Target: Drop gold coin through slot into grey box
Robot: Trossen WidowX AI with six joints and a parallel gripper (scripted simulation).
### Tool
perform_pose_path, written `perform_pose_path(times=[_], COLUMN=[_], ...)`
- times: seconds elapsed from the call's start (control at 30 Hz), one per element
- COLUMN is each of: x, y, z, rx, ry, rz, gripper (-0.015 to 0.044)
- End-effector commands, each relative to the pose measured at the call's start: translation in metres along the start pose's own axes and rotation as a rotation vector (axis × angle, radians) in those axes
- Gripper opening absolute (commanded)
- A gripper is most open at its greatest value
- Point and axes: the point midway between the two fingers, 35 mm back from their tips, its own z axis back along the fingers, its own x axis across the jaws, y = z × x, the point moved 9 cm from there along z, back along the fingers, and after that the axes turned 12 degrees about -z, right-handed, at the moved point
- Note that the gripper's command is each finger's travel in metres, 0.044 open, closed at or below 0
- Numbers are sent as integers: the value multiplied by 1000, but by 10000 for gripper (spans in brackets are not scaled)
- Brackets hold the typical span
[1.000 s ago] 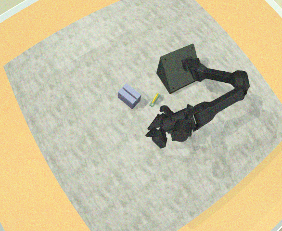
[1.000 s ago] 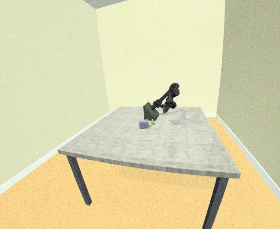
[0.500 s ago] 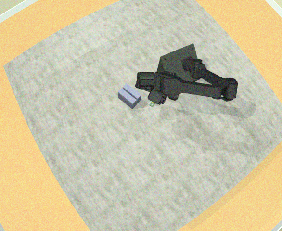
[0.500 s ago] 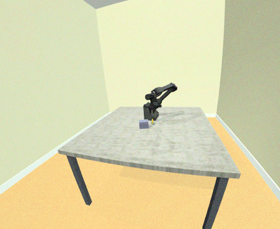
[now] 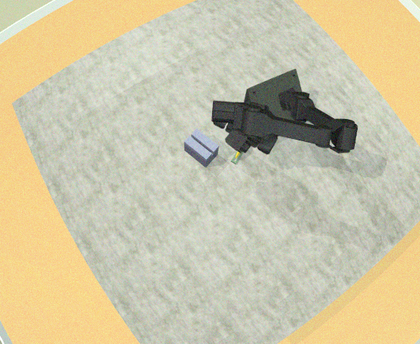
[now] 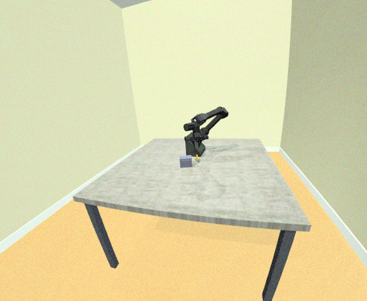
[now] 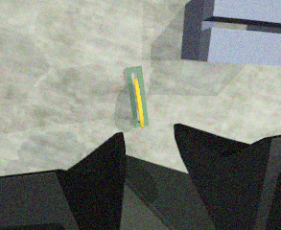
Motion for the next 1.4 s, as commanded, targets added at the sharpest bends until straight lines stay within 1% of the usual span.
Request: perform_pose_path(times=[0.0, 0.13, 0.23, 0.43, 1.37], x=[2, 2, 1, 1, 0], y=[3, 3, 3, 2, 2], z=[-26, -29, -42, -45, -90], rx=[9, 9, 9, 9, 8], ry=[-14, -15, -15, -14, -13], rz=[-10, -10, -10, -10, -10], gripper=[161, 161, 161, 161, 161])
